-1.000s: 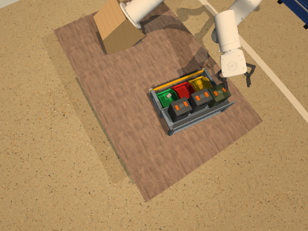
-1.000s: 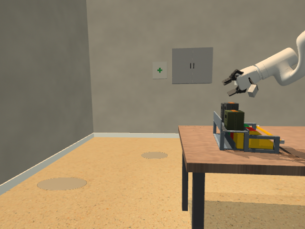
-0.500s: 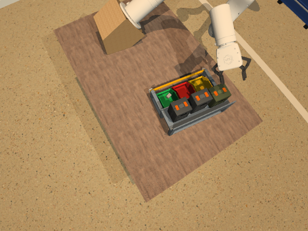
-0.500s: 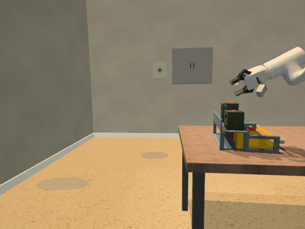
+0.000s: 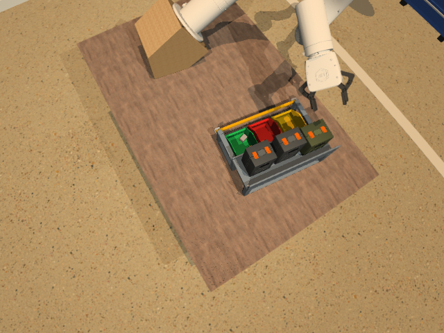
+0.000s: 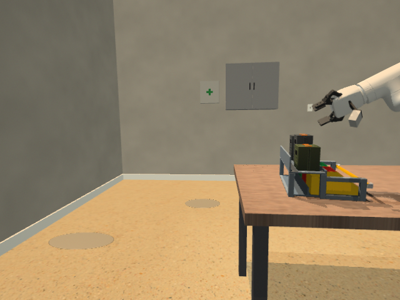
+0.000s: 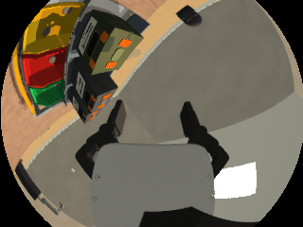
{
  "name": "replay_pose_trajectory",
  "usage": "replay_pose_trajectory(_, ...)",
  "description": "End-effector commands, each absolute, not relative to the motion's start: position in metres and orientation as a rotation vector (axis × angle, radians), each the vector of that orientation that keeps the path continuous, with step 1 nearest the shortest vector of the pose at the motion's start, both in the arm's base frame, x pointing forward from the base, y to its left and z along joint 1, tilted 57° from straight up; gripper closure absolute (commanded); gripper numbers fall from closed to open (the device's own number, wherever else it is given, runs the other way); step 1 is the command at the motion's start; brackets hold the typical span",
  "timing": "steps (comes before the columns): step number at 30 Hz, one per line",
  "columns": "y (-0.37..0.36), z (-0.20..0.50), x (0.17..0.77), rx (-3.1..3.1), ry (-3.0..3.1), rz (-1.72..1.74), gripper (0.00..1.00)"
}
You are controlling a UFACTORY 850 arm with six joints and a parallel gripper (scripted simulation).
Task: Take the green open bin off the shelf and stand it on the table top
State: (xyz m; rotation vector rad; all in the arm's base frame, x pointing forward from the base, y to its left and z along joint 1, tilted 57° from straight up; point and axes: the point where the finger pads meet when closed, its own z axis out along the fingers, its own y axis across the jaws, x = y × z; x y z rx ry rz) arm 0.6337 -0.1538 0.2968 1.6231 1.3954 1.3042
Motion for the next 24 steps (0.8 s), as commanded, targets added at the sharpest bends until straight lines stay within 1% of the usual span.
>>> replay_pose_trajectory(1,-0.148,0.297,0.606,1.623,1.394,1.304,0.00)
replay_pose_trajectory(3,-0.144,0.296,0.586,1.623,1.394,1.304,0.00)
replay_pose_trajectory(15,-0.144,0.296,0.586,1.623,1.394,1.304,0.00)
replay_pose_trajectory(20,-0.133,0.295,0.538,1.623,1.395,1.304,0.00)
replay_pose_trajectory(24,-0.133,0.295,0.538,1.623,1.395,1.304,0.00)
